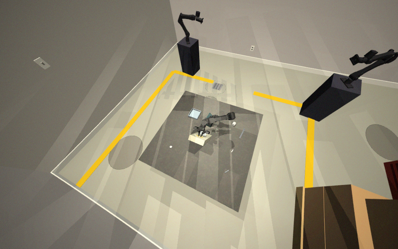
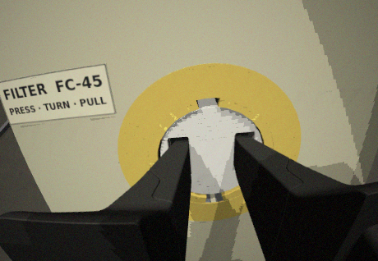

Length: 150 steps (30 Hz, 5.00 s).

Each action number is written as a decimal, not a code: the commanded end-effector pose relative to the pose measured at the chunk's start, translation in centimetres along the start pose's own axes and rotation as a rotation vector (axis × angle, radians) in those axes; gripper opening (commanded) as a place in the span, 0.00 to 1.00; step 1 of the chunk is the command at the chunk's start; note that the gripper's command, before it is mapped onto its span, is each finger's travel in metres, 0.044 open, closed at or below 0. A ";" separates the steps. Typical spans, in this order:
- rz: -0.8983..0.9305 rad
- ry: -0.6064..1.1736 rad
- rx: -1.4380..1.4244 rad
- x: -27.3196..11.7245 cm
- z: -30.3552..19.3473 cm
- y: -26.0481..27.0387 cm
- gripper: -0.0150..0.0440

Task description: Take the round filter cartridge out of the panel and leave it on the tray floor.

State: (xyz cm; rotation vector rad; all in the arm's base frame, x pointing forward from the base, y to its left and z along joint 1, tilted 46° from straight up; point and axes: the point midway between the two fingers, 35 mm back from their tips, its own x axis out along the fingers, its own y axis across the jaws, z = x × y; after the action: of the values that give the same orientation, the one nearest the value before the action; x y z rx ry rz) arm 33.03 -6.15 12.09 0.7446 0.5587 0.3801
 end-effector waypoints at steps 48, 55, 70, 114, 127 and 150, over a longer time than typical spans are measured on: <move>-0.009 0.001 1.345 0.9 -0.1 0.0 0.25; -0.010 0.000 1.590 0.9 -0.1 0.0 0.25; -0.009 0.000 1.574 1.0 -0.1 0.0 0.25; -0.009 0.000 1.574 1.0 -0.1 0.0 0.25; -0.004 -0.007 1.593 -0.3 -0.1 -0.4 0.25; -0.016 0.000 1.576 -7.1 -0.1 -0.1 0.25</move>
State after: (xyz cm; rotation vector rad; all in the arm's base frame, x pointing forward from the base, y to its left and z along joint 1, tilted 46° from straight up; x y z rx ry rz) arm 27.69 -9.58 13.69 2.2466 0.8322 -0.1919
